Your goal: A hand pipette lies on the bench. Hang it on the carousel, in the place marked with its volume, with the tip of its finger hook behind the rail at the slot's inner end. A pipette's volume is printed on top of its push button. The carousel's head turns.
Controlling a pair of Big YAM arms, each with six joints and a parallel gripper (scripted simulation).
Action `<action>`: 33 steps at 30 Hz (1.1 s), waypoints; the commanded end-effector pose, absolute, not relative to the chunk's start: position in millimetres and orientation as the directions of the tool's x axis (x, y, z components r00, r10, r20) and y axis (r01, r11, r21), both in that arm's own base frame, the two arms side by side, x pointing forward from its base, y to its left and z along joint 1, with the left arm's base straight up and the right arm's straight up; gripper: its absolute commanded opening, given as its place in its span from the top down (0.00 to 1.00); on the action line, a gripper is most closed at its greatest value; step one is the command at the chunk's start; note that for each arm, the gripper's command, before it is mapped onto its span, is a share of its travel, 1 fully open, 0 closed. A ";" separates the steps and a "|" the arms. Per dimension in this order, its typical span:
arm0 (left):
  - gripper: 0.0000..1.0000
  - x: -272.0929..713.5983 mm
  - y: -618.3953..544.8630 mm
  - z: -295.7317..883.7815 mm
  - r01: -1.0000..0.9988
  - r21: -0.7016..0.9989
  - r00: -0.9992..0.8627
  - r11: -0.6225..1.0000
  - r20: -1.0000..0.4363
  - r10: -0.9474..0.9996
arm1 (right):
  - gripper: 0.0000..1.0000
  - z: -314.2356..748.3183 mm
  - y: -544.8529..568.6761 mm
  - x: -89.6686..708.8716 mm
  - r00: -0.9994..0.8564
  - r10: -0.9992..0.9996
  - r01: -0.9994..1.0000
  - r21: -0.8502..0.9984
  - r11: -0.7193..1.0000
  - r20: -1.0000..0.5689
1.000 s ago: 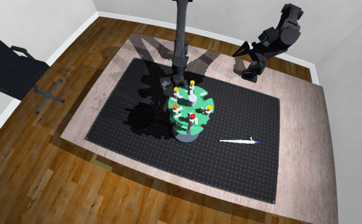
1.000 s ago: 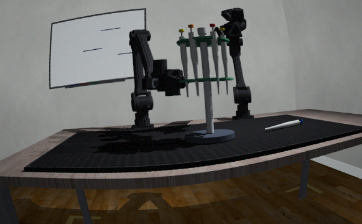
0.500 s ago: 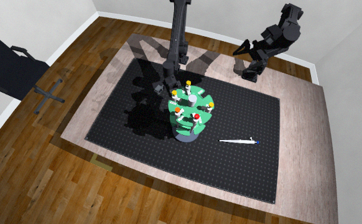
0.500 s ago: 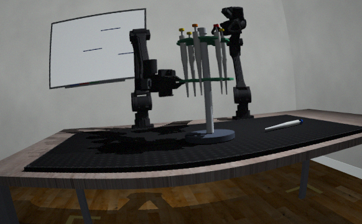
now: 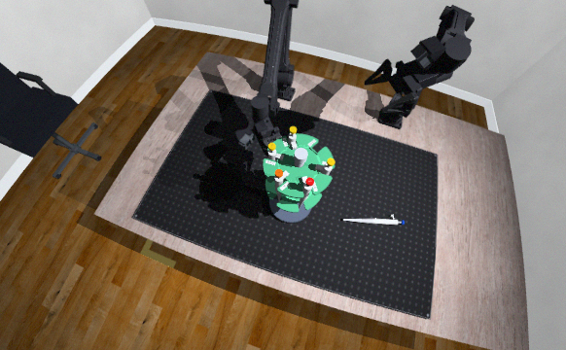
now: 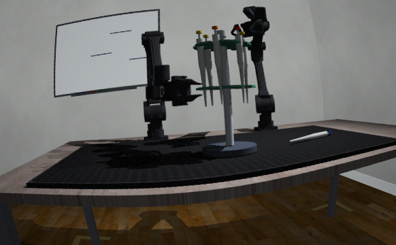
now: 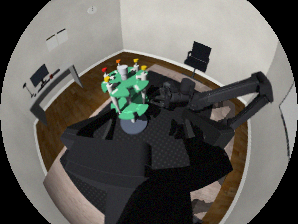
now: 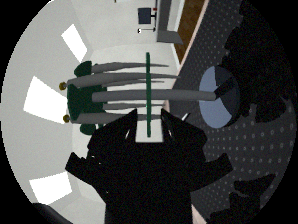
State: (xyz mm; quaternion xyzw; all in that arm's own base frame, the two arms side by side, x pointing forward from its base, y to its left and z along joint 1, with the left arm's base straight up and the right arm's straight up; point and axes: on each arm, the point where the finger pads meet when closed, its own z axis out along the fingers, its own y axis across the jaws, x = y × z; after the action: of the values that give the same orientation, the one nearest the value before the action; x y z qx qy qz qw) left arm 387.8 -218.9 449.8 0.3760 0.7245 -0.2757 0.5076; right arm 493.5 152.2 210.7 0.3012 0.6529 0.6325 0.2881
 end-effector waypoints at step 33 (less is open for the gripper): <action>0.45 417.8 -204.9 448.0 0.781 -0.113 -0.291 0.614 -0.936 0.198 | 0.00 226.7 116.6 425.8 -0.650 0.745 -0.083 0.989 0.124 -0.148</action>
State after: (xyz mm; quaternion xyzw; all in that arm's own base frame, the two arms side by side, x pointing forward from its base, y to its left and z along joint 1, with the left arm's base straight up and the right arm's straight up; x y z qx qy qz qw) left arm 405.0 -209.7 426.3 0.3632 0.7359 -0.2807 0.4977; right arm 436.7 117.3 209.8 0.2943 0.6579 0.6256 0.2986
